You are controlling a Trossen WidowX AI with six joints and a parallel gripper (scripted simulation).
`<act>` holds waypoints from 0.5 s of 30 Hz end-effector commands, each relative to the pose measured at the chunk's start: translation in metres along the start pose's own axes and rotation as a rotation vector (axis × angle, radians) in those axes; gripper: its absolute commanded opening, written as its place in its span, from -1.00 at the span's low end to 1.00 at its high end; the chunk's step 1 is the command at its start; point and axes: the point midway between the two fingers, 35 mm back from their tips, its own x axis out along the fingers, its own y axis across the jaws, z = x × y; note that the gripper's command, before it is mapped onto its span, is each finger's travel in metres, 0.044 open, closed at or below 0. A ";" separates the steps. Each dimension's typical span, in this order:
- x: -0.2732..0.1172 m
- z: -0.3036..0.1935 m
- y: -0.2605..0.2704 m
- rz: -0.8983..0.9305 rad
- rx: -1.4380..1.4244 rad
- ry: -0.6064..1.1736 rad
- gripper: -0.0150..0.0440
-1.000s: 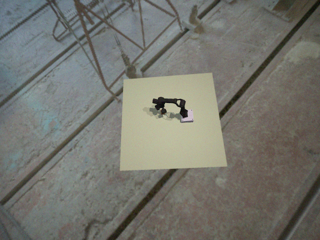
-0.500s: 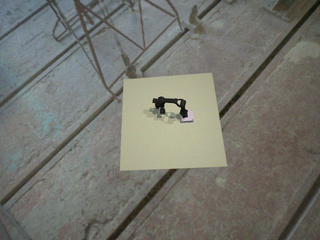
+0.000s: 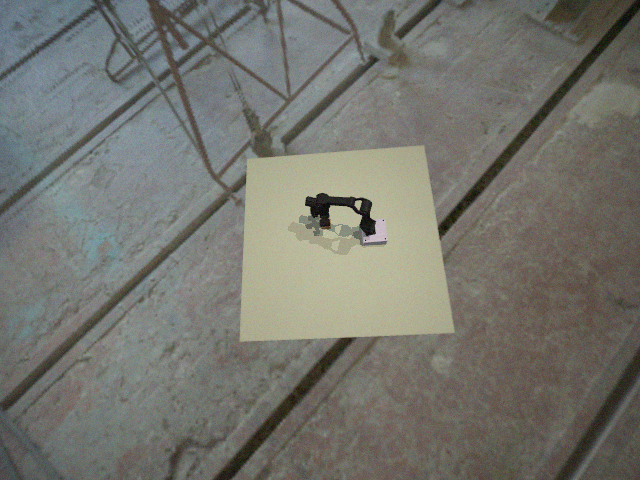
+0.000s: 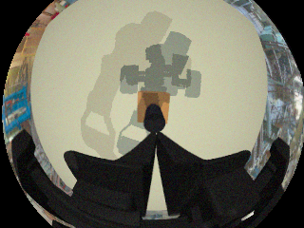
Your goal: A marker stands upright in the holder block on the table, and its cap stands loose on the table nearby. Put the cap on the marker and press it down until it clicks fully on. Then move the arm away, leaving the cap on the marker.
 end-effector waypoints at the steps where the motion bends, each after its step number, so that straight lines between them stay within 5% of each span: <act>1: 0.001 0.001 0.000 0.002 0.007 -0.002 -0.49; 15: 0.019 0.001 0.000 0.002 0.007 -0.002 -0.49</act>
